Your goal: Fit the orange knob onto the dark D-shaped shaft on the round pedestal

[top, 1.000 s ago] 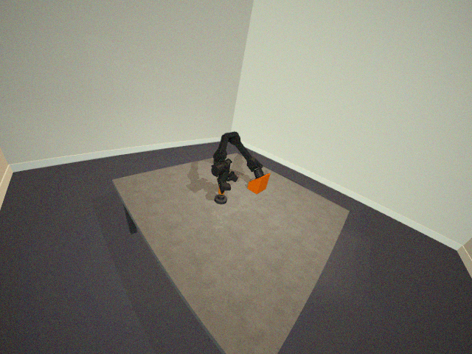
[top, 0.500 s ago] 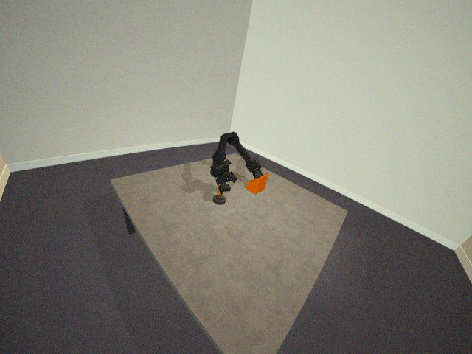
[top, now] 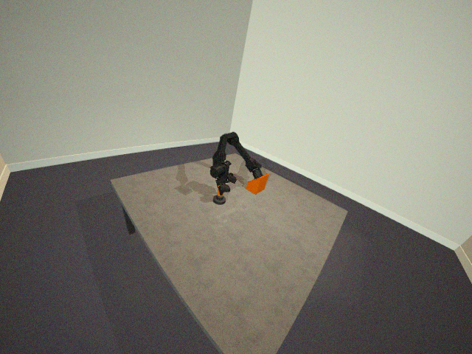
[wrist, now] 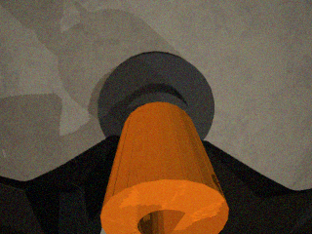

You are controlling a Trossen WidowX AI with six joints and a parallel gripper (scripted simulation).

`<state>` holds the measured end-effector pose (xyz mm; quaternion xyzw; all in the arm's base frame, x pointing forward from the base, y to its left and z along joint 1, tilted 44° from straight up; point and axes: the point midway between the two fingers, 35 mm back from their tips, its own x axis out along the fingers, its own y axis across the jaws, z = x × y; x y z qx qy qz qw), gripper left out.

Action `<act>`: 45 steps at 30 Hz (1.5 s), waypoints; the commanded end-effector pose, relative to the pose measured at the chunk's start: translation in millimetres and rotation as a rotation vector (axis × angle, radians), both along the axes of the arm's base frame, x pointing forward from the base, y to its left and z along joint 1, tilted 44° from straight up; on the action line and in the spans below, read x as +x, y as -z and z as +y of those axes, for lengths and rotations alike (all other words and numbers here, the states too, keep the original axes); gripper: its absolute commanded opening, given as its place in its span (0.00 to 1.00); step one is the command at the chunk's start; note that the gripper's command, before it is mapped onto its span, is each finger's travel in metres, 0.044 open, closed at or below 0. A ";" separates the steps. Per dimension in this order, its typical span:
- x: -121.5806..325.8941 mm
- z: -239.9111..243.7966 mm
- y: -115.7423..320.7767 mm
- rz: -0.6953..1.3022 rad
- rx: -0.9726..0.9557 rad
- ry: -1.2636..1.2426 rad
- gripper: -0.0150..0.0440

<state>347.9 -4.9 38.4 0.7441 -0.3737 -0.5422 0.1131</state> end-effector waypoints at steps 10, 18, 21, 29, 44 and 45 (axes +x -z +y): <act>-1.5 -7.2 7.4 0.007 -0.006 -0.006 0.25; 0.6 -6.2 6.9 -0.003 0.002 -0.002 0.25; 0.6 -6.2 6.9 -0.003 0.002 -0.002 0.25; 0.6 -6.2 6.9 -0.003 0.002 -0.002 0.61; 0.6 -6.2 6.9 -0.003 0.002 -0.002 1.00; 0.7 -4.3 5.3 -0.003 0.002 -0.002 1.00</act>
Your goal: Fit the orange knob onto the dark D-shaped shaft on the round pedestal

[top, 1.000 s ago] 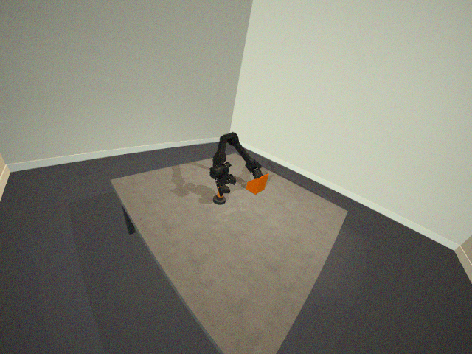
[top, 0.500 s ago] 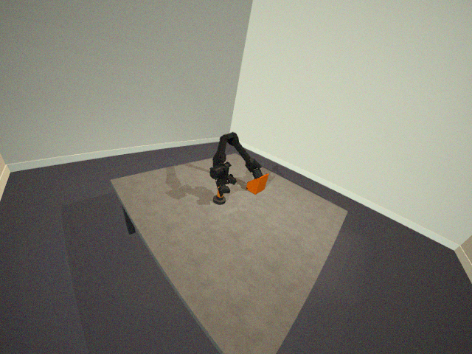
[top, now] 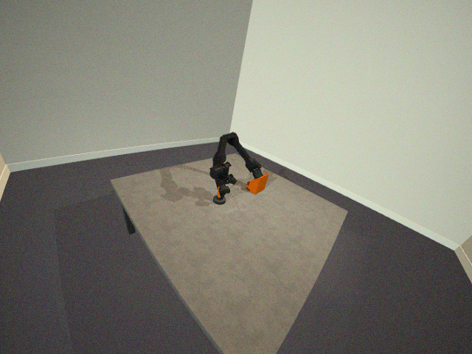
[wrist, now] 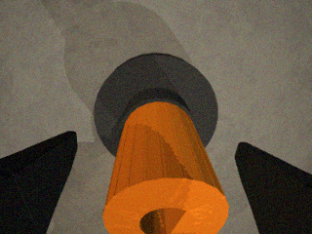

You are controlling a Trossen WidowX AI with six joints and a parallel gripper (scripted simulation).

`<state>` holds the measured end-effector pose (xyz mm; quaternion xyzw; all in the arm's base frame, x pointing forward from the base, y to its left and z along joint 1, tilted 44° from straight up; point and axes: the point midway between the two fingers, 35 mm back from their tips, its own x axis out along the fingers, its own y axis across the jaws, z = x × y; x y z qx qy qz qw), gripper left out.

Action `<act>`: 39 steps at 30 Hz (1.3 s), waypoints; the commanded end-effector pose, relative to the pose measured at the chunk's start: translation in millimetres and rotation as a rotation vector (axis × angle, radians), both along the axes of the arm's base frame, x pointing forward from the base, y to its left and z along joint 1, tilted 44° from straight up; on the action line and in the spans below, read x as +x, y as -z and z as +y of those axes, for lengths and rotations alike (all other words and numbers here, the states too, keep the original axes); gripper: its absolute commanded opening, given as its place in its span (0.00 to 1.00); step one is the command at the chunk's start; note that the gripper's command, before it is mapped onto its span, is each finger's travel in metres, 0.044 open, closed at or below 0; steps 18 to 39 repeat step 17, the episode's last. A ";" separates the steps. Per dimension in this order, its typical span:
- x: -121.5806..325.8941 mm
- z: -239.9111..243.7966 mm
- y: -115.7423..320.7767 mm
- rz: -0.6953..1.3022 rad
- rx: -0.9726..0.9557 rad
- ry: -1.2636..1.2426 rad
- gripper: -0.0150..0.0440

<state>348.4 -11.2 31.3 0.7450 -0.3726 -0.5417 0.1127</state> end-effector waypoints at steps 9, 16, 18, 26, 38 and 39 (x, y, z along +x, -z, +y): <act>-12.5 66.2 -68.9 0.001 0.004 0.000 1.00; -12.6 67.6 -67.6 0.001 0.004 0.000 1.00; -12.6 67.6 -67.6 0.001 0.004 0.000 1.00; -12.6 67.6 -67.6 0.001 0.004 0.000 1.00; -12.6 67.6 -67.6 0.001 0.004 0.000 1.00; -12.6 67.6 -67.6 0.001 0.004 0.000 1.00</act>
